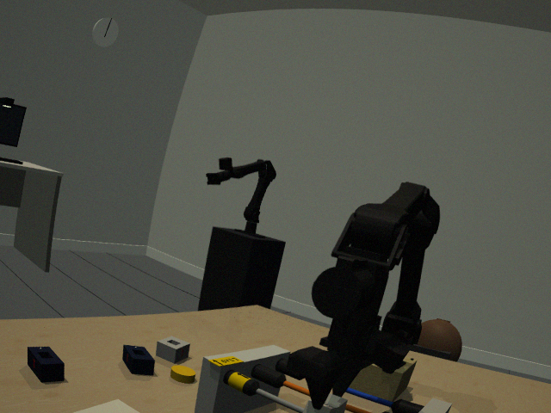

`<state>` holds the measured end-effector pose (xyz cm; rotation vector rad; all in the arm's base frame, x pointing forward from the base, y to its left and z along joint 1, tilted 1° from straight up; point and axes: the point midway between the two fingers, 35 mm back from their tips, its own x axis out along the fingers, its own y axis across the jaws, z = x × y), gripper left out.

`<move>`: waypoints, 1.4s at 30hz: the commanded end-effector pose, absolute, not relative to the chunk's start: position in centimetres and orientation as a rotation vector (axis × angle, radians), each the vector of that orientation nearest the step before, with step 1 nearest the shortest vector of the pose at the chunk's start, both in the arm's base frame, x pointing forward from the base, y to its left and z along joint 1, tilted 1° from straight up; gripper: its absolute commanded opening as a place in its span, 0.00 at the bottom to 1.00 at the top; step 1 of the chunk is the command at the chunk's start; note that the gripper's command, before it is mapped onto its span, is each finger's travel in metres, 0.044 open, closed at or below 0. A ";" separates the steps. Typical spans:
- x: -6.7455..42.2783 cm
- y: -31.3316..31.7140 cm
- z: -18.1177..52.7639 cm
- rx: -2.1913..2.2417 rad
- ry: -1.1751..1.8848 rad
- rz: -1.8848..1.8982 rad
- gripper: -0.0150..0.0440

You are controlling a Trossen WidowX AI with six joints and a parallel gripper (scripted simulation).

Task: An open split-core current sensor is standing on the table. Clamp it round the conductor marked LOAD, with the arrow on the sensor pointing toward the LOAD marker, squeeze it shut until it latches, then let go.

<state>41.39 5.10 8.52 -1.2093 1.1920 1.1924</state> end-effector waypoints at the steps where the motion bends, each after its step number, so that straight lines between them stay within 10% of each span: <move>1: 41.4 5.1 8.7 -1.210 1.190 1.190 0.25; 38: 41.4 5.1 8.7 -1.210 1.190 1.190 0.25; 42: 41.4 5.1 8.7 -1.210 1.190 1.190 0.43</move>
